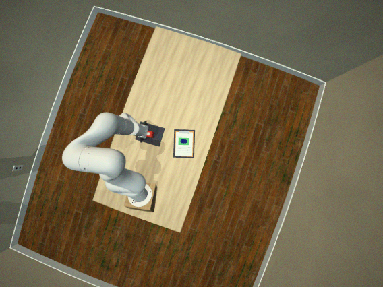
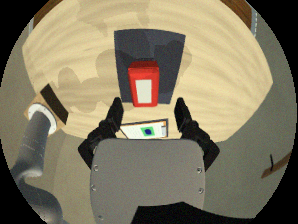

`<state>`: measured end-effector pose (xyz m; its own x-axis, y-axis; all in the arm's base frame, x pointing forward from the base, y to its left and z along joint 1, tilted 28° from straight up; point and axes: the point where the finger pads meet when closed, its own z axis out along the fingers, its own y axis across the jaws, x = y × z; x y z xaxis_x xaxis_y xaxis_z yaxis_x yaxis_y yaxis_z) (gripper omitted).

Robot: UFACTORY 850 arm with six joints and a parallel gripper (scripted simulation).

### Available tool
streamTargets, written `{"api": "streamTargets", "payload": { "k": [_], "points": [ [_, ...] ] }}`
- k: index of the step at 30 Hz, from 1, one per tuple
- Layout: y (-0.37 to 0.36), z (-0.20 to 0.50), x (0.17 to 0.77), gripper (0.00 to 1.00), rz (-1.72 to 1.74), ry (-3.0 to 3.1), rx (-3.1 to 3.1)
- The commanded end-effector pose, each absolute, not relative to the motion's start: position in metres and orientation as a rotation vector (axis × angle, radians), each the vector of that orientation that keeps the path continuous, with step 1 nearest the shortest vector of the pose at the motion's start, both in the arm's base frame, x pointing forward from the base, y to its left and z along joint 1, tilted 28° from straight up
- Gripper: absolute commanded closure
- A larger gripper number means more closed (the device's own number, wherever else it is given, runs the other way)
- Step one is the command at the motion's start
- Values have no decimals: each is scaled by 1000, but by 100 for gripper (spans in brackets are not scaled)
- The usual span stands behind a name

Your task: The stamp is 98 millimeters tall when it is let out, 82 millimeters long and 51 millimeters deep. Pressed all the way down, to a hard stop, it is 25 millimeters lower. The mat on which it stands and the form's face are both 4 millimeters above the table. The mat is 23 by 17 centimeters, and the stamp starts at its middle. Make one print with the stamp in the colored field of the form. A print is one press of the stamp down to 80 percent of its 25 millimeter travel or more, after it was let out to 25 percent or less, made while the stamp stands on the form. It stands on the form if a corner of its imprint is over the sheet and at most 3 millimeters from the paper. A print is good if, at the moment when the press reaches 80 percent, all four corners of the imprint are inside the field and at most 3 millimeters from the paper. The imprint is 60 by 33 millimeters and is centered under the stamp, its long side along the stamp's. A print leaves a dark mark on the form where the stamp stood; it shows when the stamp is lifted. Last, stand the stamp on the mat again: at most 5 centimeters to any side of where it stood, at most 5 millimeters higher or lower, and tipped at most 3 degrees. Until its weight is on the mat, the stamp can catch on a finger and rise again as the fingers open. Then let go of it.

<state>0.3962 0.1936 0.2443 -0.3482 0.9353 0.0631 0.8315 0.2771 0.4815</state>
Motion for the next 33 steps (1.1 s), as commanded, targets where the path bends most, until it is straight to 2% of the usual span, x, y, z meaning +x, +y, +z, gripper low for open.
{"api": "streamTargets", "payload": {
  "k": [1,33],
  "points": [
    [193,248,395,4,599,2306,1643],
    [191,258,390,4,599,2306,1643]
  ]
}}
